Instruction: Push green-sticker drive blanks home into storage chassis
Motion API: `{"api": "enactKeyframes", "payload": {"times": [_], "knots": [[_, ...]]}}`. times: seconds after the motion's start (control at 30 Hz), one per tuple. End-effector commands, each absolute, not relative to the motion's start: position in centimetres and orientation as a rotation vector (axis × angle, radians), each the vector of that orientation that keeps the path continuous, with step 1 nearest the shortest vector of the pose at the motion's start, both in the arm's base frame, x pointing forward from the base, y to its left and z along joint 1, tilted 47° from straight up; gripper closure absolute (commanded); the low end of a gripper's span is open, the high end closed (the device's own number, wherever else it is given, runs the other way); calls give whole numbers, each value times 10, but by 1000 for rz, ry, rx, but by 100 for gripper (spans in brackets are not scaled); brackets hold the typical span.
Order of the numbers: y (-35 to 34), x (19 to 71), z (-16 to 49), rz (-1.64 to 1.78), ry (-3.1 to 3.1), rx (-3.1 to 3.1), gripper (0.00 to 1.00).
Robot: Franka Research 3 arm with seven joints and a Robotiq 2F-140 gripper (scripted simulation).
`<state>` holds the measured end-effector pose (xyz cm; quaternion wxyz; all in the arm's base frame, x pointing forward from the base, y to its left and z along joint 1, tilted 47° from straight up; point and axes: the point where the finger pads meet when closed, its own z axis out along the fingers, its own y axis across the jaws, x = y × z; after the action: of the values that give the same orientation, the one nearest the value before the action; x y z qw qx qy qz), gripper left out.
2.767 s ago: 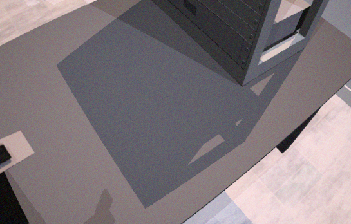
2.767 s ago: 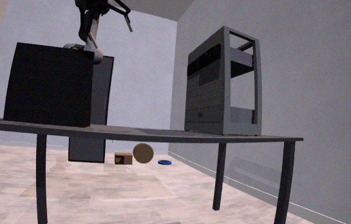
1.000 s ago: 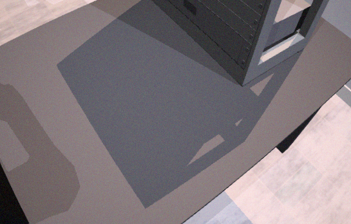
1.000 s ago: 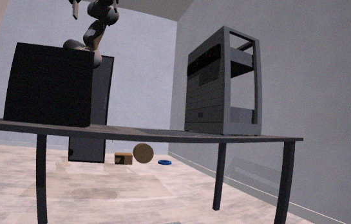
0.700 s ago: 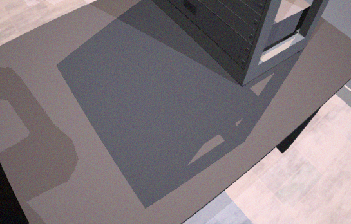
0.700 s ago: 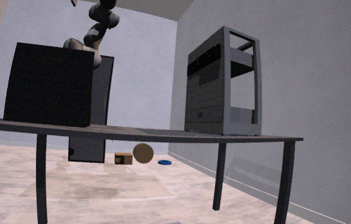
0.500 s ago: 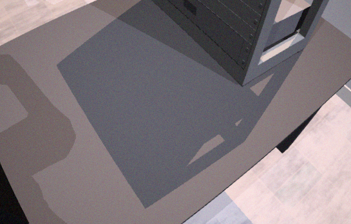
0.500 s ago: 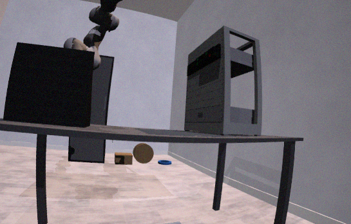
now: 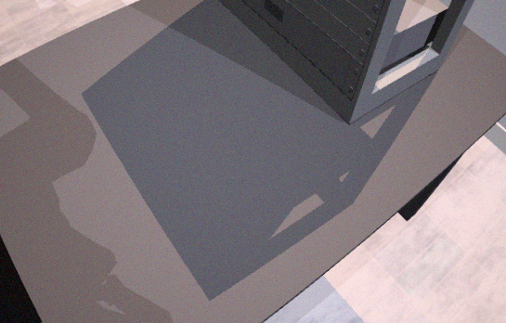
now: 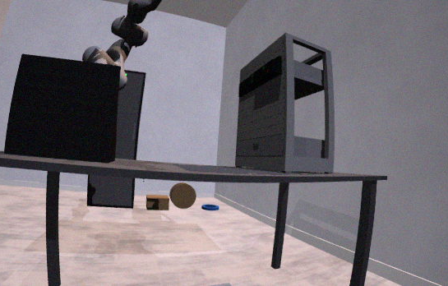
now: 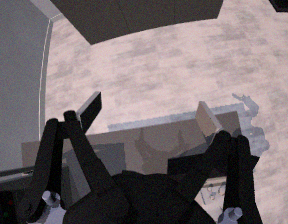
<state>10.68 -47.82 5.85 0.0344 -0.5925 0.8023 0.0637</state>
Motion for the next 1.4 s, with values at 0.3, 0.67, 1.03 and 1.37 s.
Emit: {"api": "enactKeyframes", "payload": {"times": [0.3,0.67,1.03,1.37], "knots": [[-544,142,123,-233,2618,-1859,0],[-577,208,200,-733,2544,-1828,0],[-578,268,245,-1044,2390,-1708,0],[-564,313,266,-1193,2249,-1585,0]]}}
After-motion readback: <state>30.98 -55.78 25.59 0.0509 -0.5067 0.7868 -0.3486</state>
